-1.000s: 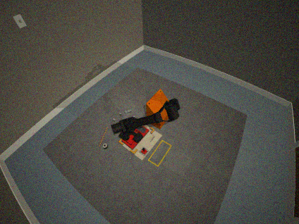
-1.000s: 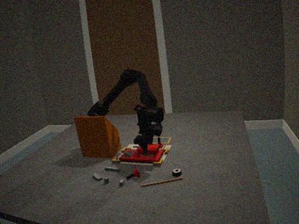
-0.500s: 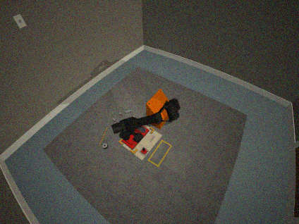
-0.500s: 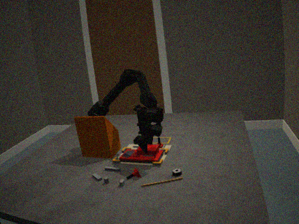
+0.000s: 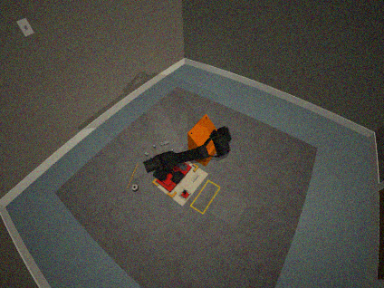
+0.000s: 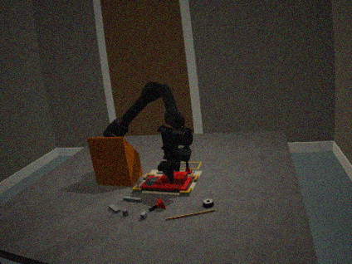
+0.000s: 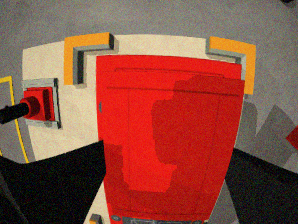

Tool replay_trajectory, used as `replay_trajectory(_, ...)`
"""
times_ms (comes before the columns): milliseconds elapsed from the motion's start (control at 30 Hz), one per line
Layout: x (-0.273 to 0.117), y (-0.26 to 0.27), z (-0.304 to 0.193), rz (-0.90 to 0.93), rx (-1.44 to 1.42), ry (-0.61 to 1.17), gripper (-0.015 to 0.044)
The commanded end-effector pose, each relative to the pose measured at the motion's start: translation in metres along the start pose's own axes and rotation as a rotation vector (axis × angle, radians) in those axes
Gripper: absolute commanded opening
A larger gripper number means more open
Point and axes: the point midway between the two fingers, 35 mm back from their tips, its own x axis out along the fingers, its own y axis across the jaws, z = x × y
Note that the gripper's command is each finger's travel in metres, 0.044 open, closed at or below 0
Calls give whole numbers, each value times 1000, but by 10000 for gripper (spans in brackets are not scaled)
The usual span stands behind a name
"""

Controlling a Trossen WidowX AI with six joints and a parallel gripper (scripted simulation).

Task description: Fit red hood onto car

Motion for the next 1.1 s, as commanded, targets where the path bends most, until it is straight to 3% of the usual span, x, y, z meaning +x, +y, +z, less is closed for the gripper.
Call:
replay_trajectory(0, 2, 0, 0, 5, 4, -2, 0)
replay_trajectory(633, 6, 0, 0, 1, -1, 0, 0)
replay_trajectory(1067, 7, 0, 0, 1, -1, 0, 341)
